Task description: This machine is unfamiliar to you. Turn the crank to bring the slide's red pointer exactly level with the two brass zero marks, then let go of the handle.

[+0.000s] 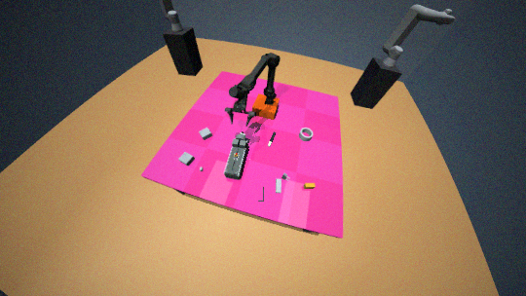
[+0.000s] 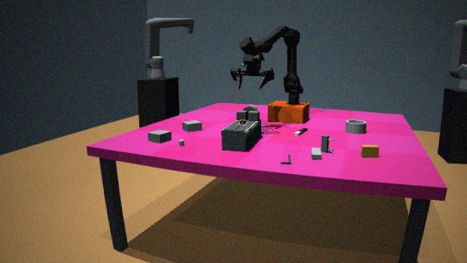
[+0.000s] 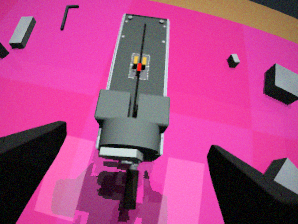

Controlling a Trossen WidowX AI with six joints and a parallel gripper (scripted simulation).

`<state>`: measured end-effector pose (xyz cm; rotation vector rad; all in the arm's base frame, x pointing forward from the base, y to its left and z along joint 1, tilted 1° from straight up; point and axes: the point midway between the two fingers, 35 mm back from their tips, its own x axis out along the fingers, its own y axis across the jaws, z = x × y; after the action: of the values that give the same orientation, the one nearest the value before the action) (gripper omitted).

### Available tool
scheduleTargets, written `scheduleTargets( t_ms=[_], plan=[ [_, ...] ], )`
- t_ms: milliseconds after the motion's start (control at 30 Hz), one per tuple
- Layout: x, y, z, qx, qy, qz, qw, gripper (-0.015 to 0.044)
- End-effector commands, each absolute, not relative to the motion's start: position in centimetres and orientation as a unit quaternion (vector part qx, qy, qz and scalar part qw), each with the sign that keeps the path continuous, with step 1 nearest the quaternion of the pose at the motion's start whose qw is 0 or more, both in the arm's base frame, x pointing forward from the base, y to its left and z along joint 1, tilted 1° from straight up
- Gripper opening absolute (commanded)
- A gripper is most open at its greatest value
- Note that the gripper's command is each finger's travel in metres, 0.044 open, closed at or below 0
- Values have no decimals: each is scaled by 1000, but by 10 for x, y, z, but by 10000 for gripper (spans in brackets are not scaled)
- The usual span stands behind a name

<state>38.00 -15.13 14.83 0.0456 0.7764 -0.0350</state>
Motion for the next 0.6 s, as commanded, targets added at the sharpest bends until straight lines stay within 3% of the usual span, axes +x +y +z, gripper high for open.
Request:
scheduleTargets(
  t_ms=[0, 400, 567],
  plan=[
    [402, -148, 151, 46, 384, -40, 921, 440],
    [479, -125, 154, 126, 373, -132, 910, 440],
    [489, -120, 148, 136, 369, -143, 908, 440]
  ],
)
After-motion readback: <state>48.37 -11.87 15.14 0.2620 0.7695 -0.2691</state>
